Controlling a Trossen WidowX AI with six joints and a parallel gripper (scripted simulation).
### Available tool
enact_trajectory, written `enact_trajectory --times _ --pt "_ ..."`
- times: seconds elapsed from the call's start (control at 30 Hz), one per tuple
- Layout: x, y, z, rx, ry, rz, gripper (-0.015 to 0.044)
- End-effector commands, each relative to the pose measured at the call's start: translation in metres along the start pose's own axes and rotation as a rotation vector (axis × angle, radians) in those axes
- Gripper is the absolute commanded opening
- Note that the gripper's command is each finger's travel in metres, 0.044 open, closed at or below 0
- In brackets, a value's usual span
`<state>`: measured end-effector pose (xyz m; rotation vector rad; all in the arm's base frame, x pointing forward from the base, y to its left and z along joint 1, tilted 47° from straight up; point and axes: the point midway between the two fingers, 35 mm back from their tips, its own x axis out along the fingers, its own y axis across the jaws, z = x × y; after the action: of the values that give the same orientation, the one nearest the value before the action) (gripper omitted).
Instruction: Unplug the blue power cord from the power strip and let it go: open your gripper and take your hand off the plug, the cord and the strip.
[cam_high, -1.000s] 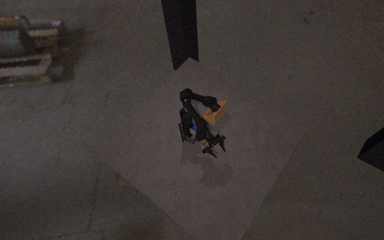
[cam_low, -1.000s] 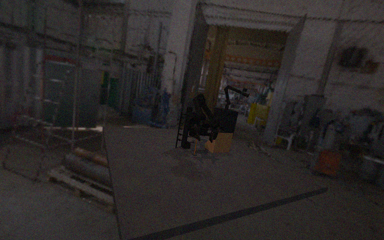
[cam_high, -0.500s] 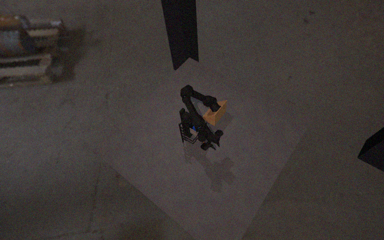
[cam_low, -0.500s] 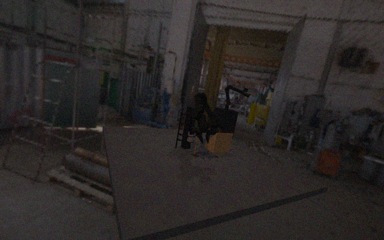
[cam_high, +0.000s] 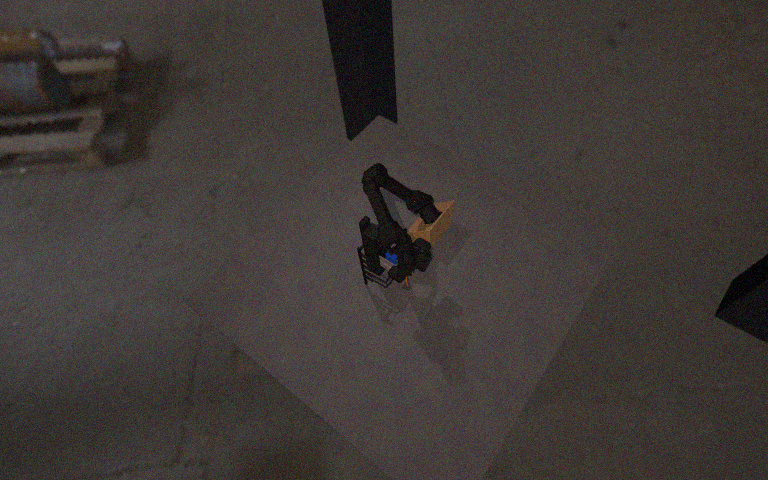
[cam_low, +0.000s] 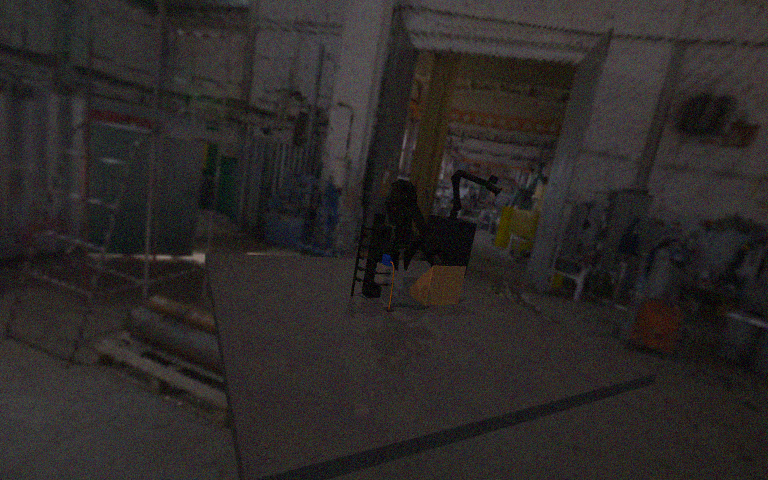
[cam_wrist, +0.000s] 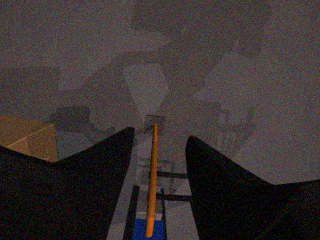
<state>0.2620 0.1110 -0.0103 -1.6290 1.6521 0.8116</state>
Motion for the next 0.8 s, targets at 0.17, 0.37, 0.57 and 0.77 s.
enact_trajectory --times 0.17,0.37,0.57,0.77 --pt "-0.032 0.001 -0.039 -0.061 0.182 -0.034 0.016" --pt "-0.032 0.001 -0.039 -0.061 0.182 -0.034 0.016" --pt "-0.034 0.0 -0.048 -0.061 0.182 -0.034 0.016" --pt "-0.036 -0.001 -0.057 -0.061 0.182 -0.034 0.016"
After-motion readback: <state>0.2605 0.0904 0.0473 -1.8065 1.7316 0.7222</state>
